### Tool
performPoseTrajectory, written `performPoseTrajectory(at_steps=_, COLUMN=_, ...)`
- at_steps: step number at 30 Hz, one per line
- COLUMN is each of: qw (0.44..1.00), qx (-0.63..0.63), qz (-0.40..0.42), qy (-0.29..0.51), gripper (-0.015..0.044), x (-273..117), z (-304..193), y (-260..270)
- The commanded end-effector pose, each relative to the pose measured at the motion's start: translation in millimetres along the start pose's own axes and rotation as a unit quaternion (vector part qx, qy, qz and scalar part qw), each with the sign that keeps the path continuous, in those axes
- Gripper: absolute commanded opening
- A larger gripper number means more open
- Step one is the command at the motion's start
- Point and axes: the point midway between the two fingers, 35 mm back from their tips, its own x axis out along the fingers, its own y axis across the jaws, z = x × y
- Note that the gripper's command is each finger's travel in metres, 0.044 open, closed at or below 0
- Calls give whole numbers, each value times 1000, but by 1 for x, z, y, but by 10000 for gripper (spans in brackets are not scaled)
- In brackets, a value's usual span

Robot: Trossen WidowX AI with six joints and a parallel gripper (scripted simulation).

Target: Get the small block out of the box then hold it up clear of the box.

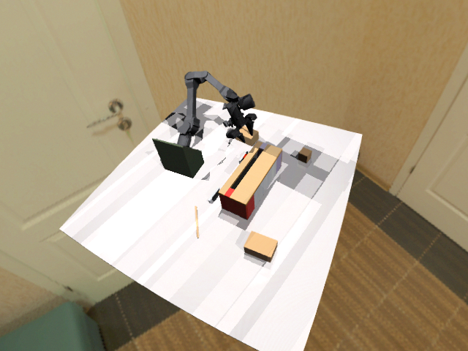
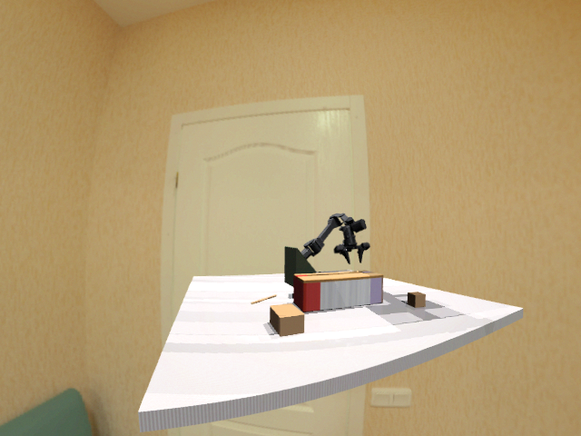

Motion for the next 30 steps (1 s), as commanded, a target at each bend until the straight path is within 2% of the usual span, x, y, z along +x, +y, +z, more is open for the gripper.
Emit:
performPoseTrajectory(at_steps=1, qw=995, qx=-101, qz=5, qy=14, gripper=285, x=-1, z=2, y=1)
performPoseTrajectory(at_steps=9, qw=995, qx=-101, qz=5, qy=14, gripper=285, x=1, z=3, y=2)
performPoseTrajectory(at_steps=17, qw=995, qx=-101, qz=3, qy=14, gripper=285, x=85, z=35, y=6)
performPoseTrajectory(at_steps=30, qw=995, qx=-101, qz=3, qy=14, gripper=285, x=97, z=39, y=7)
